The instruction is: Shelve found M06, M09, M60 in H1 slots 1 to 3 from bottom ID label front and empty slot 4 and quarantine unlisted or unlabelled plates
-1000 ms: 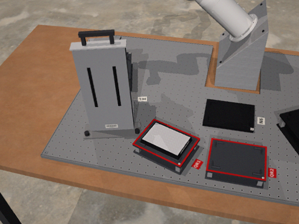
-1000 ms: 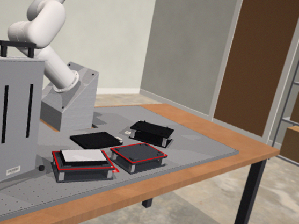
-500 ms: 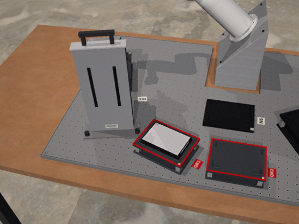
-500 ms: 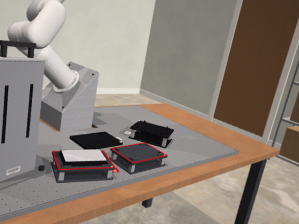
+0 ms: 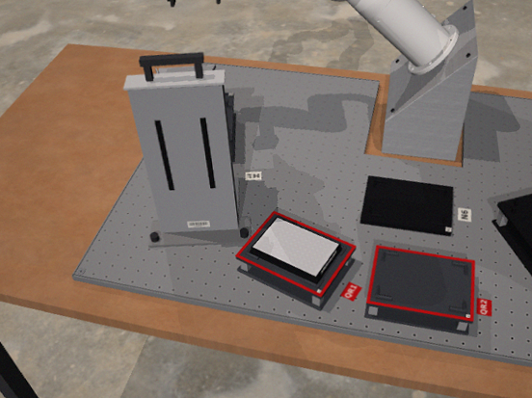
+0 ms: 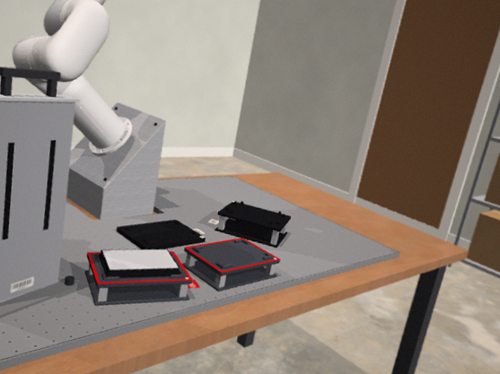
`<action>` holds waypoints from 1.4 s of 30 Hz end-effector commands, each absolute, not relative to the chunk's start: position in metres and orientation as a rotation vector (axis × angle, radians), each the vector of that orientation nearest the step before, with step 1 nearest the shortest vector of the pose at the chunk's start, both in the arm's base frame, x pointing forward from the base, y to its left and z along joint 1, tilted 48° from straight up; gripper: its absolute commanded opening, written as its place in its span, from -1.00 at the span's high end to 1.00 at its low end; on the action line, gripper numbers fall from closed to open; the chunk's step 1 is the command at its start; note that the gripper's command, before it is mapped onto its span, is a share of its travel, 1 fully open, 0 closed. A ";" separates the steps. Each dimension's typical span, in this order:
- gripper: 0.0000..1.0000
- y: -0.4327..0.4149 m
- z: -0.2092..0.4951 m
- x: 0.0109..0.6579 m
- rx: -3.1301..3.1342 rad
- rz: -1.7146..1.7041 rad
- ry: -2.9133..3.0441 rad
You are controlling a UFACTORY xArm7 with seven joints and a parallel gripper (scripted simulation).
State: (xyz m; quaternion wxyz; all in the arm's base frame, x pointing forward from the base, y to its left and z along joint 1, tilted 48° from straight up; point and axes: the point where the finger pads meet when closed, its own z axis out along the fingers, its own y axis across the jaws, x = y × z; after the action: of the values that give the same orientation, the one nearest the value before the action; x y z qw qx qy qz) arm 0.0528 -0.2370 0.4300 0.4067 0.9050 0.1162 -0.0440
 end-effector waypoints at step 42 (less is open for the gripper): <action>-1.00 -0.288 0.386 0.054 2.279 -0.111 0.293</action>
State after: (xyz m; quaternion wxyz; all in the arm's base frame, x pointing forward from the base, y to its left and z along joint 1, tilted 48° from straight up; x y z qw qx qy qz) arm 0.0537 -0.2835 0.3880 0.4064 0.9052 0.1162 -0.0440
